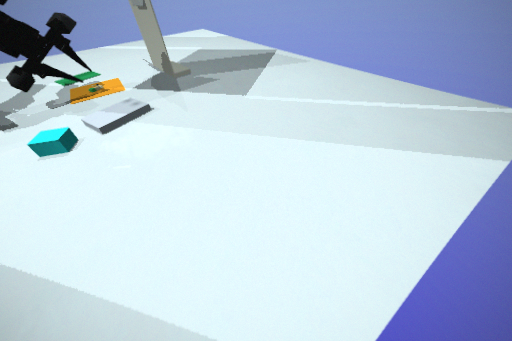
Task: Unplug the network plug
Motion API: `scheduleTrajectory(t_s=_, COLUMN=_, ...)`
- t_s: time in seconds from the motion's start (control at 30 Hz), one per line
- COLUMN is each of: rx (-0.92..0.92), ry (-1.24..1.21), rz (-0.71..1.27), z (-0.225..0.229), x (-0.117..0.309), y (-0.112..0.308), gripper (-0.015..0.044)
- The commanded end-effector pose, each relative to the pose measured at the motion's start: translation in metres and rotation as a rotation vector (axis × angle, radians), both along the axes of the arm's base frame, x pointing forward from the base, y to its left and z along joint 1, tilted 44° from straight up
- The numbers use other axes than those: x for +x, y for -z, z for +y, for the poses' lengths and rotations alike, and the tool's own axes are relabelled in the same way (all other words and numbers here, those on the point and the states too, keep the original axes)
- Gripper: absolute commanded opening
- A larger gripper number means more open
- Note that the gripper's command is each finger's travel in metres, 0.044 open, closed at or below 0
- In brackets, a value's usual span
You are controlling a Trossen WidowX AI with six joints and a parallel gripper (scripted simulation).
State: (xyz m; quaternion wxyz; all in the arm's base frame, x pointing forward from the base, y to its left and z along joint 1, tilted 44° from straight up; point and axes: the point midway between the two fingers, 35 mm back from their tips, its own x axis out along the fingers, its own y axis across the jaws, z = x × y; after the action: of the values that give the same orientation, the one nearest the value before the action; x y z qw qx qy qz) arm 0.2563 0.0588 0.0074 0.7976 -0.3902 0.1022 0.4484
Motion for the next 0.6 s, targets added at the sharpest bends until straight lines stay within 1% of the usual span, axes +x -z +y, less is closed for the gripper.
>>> scheduleTrajectory(t_s=0.0, rx=0.002, ry=-0.005, rz=-0.001, z=-0.001, x=-0.002, y=-0.001, gripper=0.0156)
scheduleTrajectory(t_s=0.57, rx=-0.009, ry=-0.008, rz=0.007, z=-0.013, x=0.0, y=-0.007, gripper=0.0156)
